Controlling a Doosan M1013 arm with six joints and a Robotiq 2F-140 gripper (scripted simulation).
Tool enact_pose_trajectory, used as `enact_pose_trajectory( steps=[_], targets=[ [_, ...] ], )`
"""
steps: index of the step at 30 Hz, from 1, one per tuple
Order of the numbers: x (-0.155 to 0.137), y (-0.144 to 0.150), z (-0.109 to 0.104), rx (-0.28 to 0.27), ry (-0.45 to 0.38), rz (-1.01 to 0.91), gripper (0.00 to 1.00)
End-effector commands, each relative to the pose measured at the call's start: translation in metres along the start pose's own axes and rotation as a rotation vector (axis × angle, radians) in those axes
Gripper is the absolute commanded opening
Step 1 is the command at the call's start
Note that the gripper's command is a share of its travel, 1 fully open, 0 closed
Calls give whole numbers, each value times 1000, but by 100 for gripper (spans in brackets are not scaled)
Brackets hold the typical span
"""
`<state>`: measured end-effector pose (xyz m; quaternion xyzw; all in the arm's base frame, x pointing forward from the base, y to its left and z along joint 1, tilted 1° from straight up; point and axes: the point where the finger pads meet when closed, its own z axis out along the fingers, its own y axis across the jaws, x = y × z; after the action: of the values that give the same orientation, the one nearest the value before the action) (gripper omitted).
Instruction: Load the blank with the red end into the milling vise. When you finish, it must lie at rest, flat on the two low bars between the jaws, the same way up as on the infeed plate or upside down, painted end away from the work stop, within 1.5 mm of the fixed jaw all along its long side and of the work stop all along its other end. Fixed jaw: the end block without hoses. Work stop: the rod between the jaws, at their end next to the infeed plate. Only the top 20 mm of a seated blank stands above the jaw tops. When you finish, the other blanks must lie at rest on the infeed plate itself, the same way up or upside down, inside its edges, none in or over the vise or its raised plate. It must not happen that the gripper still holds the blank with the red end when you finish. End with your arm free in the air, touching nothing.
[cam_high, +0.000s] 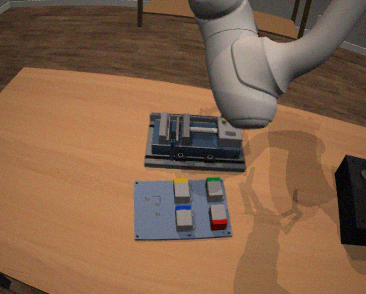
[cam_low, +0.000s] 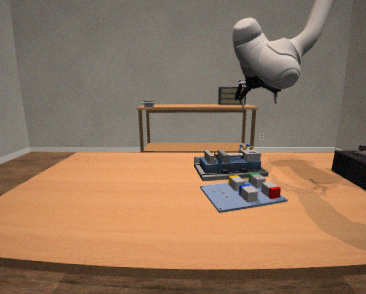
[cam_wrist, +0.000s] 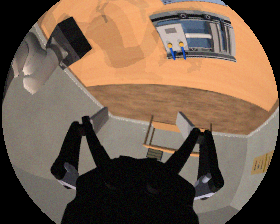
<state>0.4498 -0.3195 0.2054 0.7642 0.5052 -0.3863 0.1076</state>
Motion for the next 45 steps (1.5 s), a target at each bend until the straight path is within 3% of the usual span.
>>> enact_pose_trajectory(
  steps=[1,45],
  targets=[
    [2,0,-2,-7,12,-7,100],
    [65,1,-72,-272,450,-286,100]
  ],
)
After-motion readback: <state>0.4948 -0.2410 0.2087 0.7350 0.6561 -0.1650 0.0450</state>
